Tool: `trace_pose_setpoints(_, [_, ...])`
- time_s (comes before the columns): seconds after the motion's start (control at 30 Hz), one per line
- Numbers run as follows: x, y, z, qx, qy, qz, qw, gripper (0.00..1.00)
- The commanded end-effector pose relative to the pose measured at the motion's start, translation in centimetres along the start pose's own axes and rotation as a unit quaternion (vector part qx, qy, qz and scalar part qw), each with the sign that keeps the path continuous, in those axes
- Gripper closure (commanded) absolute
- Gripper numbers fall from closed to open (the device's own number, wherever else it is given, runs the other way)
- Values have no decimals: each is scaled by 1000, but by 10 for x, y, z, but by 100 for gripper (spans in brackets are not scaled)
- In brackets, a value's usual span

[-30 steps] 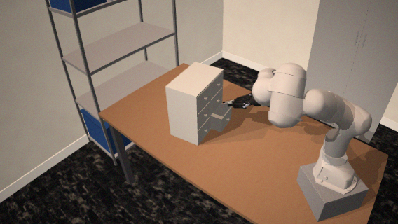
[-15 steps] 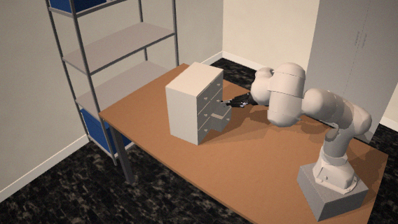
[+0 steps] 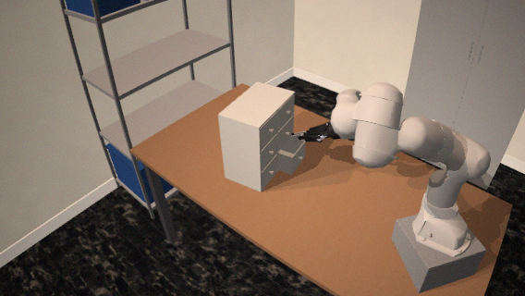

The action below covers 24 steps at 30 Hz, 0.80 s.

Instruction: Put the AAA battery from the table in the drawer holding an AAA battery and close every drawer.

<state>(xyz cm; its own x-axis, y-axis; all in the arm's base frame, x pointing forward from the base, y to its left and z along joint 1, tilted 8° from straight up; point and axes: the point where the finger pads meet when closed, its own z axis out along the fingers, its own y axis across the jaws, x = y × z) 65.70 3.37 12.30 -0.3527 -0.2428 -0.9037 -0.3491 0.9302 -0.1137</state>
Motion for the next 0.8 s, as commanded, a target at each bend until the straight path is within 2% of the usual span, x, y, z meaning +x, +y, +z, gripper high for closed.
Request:
trace_pose_setpoints(0.0, [0, 0, 1, 0, 1, 3, 1000, 97])
trace_pose_setpoints(0.77, [2, -2, 1, 0, 1, 3, 1000, 97])
